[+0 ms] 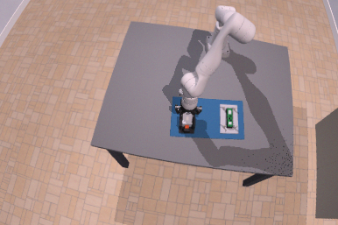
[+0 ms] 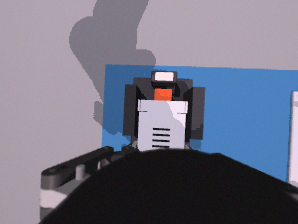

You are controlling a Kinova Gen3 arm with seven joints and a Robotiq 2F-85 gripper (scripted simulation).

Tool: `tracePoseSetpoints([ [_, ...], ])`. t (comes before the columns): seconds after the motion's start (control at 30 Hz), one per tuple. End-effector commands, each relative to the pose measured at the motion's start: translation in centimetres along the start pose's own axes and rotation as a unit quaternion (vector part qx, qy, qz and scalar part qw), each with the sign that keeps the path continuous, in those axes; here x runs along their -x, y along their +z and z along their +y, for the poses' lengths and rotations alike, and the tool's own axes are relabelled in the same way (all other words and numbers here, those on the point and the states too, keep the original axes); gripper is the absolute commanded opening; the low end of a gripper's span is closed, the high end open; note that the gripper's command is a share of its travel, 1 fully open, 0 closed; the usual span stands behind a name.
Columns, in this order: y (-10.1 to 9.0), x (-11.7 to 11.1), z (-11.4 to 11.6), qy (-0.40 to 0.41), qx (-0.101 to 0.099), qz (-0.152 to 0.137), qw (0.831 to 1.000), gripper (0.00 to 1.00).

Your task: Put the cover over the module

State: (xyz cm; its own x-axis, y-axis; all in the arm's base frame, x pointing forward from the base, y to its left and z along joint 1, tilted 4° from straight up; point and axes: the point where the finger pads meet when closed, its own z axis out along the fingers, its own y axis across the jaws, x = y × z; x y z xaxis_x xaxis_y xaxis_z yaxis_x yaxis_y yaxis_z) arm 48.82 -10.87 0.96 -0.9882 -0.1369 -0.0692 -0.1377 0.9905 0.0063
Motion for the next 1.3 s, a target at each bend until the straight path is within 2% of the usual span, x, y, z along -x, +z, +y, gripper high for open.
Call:
tracePoseSetpoints([
  [0.0, -0.1, 0.1, 0.0, 0.0, 0.0, -0.001, 1.0, 0.0],
  [0.93, -0.1, 0.1, 0.0, 0.0, 0.0, -0.001, 1.0, 0.0],
  [1.27, -3.1, 0.1, 0.0, 0.0, 0.0, -0.001, 1.0, 0.0],
])
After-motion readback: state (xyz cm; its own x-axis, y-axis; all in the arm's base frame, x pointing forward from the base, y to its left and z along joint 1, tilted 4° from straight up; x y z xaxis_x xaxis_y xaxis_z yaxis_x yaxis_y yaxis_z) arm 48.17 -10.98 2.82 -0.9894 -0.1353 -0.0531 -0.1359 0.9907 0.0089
